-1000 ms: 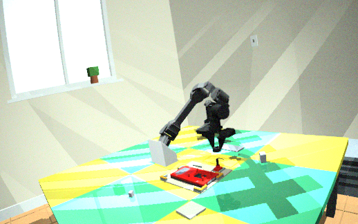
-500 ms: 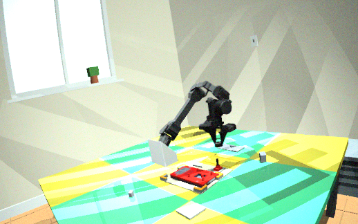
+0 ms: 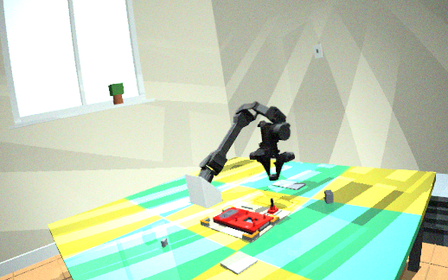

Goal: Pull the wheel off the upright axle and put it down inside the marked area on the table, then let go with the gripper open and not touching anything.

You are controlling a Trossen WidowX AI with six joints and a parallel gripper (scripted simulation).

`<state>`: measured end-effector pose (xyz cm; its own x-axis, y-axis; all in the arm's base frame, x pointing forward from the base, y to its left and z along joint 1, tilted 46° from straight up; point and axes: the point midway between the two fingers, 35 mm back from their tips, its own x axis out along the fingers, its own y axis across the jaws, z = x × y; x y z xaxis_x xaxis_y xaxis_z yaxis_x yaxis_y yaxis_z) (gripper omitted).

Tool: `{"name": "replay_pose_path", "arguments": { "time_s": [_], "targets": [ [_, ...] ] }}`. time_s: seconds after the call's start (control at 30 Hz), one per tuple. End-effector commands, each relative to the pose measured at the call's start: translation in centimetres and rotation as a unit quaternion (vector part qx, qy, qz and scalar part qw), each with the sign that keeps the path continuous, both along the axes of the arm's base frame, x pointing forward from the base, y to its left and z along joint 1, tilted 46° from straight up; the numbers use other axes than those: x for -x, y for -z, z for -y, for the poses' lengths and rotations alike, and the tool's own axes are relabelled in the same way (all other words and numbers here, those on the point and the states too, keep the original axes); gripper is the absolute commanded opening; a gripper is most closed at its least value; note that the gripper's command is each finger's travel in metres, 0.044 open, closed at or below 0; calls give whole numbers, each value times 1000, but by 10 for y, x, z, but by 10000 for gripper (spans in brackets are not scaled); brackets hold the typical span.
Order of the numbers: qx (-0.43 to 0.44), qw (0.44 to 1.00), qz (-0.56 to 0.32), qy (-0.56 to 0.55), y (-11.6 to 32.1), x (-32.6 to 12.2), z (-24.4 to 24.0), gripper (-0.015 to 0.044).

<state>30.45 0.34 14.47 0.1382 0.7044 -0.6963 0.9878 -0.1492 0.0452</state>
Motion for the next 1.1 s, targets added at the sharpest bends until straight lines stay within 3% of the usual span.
{"name": "replay_pose_path", "arguments": {
  "time_s": [0.0,0.9,1.07],
  "targets": [
    [-2,1000,-2,2,5,0,-7,0],
    [-5,1000,-1,2,69,-12,-74,0],
    [-2,1000,0,-1,66,-12,-71,131]
  ]
}}
